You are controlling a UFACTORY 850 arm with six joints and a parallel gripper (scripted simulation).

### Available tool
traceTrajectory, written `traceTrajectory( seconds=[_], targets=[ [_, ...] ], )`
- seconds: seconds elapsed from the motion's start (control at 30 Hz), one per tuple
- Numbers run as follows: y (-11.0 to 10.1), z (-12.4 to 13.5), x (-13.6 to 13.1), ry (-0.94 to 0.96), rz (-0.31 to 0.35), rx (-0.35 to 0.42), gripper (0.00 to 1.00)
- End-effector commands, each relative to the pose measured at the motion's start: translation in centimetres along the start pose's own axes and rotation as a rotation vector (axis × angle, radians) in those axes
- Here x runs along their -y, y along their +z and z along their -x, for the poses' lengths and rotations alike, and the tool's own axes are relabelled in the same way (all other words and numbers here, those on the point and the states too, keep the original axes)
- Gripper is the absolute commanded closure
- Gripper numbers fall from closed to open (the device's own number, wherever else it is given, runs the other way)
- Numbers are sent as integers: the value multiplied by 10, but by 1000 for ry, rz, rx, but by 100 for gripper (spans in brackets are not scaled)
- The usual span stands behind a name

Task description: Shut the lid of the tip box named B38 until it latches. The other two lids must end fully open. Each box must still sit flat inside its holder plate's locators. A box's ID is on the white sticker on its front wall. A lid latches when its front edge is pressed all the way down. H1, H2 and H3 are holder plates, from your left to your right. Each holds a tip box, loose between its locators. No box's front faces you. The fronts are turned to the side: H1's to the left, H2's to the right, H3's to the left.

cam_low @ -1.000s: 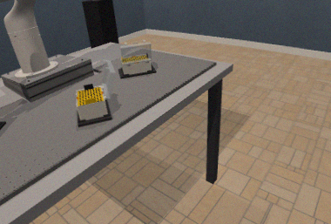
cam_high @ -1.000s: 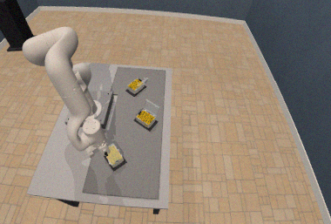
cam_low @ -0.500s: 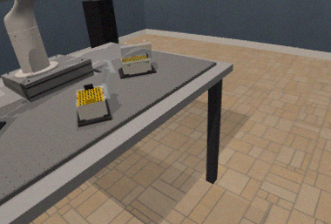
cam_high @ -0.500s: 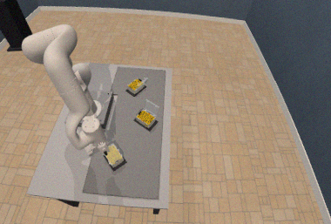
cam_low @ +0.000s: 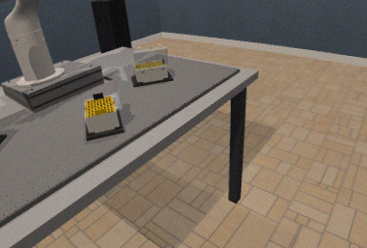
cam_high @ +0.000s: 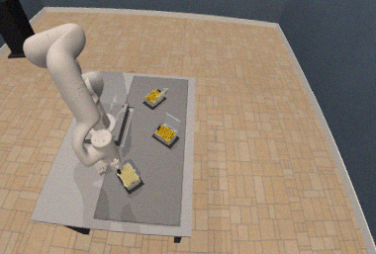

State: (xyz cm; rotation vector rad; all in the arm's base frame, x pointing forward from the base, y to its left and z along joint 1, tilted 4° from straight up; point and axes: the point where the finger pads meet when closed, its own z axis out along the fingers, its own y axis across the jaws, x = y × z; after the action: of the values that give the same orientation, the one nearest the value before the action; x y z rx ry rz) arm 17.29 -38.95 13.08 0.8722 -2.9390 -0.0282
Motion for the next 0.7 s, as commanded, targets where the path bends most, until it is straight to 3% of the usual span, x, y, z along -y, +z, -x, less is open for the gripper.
traceTrajectory(
  seconds=[0.0,0.67],
  targets=[
    [-9,0,1,0,-2,0,100],
    [-16,0,1,0,-2,0,100]
  ],
)
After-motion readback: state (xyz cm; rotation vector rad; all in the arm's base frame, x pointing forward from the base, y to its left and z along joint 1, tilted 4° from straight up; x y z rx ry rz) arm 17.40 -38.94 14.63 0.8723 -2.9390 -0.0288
